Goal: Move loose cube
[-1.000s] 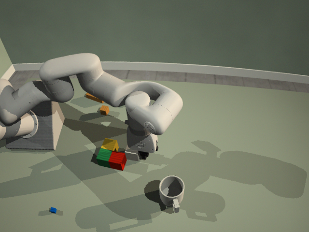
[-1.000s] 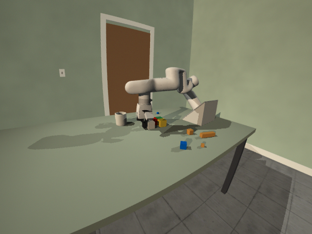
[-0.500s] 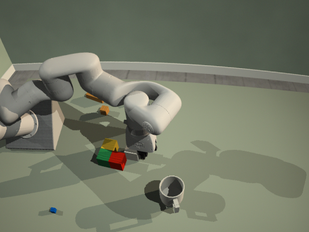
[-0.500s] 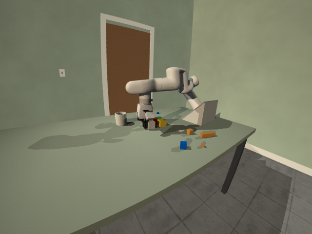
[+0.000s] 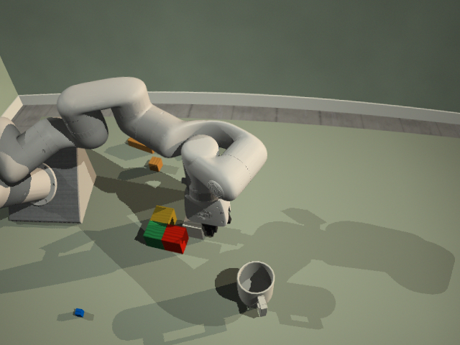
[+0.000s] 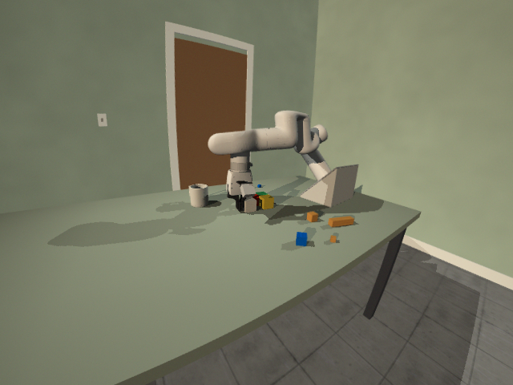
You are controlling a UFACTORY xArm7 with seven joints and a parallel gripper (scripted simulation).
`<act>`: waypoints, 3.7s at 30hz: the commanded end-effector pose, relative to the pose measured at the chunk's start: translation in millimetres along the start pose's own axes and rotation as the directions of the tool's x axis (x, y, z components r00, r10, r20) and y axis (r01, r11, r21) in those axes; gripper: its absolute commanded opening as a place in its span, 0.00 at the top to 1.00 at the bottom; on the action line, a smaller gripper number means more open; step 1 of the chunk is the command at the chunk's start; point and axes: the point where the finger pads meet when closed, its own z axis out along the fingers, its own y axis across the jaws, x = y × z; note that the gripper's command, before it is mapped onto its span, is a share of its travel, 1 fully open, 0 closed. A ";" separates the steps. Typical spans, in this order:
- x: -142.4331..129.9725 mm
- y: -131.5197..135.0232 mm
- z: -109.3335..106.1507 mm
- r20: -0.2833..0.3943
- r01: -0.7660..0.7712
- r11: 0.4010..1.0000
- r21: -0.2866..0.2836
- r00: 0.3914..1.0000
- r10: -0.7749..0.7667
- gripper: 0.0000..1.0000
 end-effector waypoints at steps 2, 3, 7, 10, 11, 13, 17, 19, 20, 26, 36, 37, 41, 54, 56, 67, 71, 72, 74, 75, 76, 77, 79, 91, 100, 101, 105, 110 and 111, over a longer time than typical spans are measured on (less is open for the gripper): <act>0.2 -1.4 -2.0 -0.001 0.000 1.000 -0.004 1.000 0.000 1.00; 0.2 -2.0 -2.0 -0.001 0.000 1.000 -0.004 1.000 0.000 1.00; 0.2 -4.4 -2.0 -0.001 0.000 1.000 -0.004 1.000 0.000 1.00; 0.2 -6.2 -2.0 -0.001 0.000 1.000 -0.004 1.000 0.000 1.00; 0.2 -6.9 -2.0 -0.001 0.000 1.000 -0.004 1.000 0.000 1.00; 0.2 -6.9 -2.0 -0.001 0.000 1.000 -0.004 1.000 0.000 1.00; 0.2 -9.4 -1.9 -0.001 0.000 1.000 -0.004 1.000 0.000 1.00; 0.2 -10.6 -1.9 -0.001 0.000 1.000 -0.004 1.000 0.000 1.00; 0.2 -11.3 -1.9 -0.001 0.000 1.000 -0.004 1.000 0.000 1.00; 0.2 -15.0 -1.9 -0.001 0.000 1.000 -0.004 1.000 0.000 1.00; 0.2 -19.8 -1.9 -0.001 0.000 1.000 -0.004 1.000 0.000 1.00; 0.2 -20.3 -1.9 -0.001 0.000 1.000 -0.004 1.000 0.000 1.00; 0.2 -22.5 -1.9 -0.001 0.000 1.000 -0.004 1.000 0.000 1.00; 0.2 -27.5 -1.9 -0.001 0.000 1.000 -0.004 1.000 0.000 1.00; 0.2 -28.2 -1.9 -0.001 0.000 1.000 -0.004 1.000 0.000 1.00; 0.2 -30.8 -1.9 -0.001 0.000 1.000 -0.004 1.000 0.000 1.00; 0.2 -31.5 -1.9 -0.001 0.000 1.000 -0.004 1.000 0.000 1.00; 0.2 -31.7 -1.9 -0.001 0.000 1.000 -0.004 1.000 0.000 1.00; 0.2 -31.9 -1.9 -0.001 0.000 1.000 -0.004 1.000 0.000 1.00; 0.2 -32.0 -1.9 -0.001 0.000 1.000 -0.004 1.000 0.000 1.00; 0.2 -32.1 -1.9 -0.001 0.000 1.000 -0.004 1.000 0.000 1.00; 0.2 -32.2 -1.9 -0.001 0.000 1.000 -0.004 1.000 0.000 1.00; 0.2 -32.4 -1.9 -0.001 0.000 1.000 -0.004 1.000 0.000 1.00; 0.2 -32.6 -1.9 -0.001 0.000 1.000 -0.004 1.000 0.000 1.00; 0.2 -32.6 -1.9 -0.001 0.000 1.000 -0.004 1.000 0.000 1.00; 0.2 -32.6 -1.9 -0.001 0.000 1.000 -0.004 1.000 0.000 1.00; 0.2 -32.6 -1.9 -0.001 0.000 1.000 -0.004 1.000 0.000 1.00; 0.2 -32.7 -1.9 -0.001 0.000 1.000 -0.004 1.000 0.000 1.00; 0.2 -32.8 -1.9 -0.001 0.000 1.000 -0.004 1.000 0.000 1.00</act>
